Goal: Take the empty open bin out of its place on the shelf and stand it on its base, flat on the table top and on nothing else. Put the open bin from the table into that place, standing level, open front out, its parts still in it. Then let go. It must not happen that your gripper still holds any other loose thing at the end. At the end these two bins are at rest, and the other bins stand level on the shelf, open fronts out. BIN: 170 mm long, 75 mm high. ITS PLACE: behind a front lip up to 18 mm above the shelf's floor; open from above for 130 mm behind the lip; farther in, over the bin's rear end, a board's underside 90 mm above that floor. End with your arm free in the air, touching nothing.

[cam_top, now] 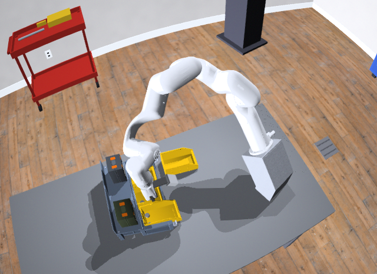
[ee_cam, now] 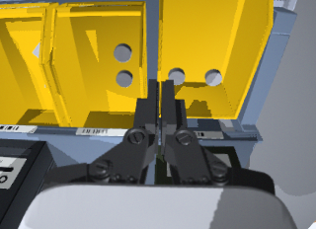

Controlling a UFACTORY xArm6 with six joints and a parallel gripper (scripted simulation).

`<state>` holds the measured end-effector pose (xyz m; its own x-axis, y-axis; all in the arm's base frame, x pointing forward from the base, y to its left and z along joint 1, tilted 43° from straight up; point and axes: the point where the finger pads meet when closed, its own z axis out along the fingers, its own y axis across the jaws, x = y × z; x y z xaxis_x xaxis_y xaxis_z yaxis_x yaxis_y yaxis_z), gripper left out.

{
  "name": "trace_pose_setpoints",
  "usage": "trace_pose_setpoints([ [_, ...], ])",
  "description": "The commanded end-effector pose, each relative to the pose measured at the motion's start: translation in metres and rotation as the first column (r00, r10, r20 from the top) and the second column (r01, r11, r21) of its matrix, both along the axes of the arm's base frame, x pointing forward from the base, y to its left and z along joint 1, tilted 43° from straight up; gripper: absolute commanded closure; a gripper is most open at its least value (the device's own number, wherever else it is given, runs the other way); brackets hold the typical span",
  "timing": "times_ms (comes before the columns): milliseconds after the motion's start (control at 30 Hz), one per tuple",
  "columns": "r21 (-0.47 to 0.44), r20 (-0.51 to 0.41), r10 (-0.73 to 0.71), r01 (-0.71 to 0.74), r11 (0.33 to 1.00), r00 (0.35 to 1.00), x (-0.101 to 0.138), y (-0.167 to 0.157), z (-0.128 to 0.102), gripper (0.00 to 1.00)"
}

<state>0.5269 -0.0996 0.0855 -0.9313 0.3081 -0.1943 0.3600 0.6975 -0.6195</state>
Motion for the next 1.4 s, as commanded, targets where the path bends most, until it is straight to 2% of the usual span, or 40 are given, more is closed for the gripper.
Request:
trace_pose_setpoints([
  [0, 0.0, 0.003, 0.002, -0.002, 1.0, 1.0, 0.001, 0.001, 0.001, 1.0],
  [500, -0.003, 0.025, -0.02, 0.02, 1.0, 0.999, 0.0, 0.002, 0.0, 1.0],
  [667, -0.012, 0.113, -0.108, 0.11, 0.994, 0.988, -0.006, 0.005, -0.007, 1.0],
  [833, -0.002, 0.276, -0.26, 0.271, 0.963, 0.925, -0.019, 0.012, -0.02, 1.0],
  [900, -0.002, 0.276, -0.26, 0.271, 0.963, 0.925, -0.019, 0.012, -0.02, 1.0],
  [1000, 0.029, 0.395, -0.365, 0.386, 0.922, 0.843, -0.029, 0.017, -0.029, 1.0],
  [1100, 0.081, 0.502, -0.461, 0.491, 0.867, 0.731, -0.04, 0.022, -0.04, 1.0],
  [1367, 0.253, 0.66, -0.626, 0.663, 0.705, 0.414, -0.073, 0.036, -0.065, 1.0],
])
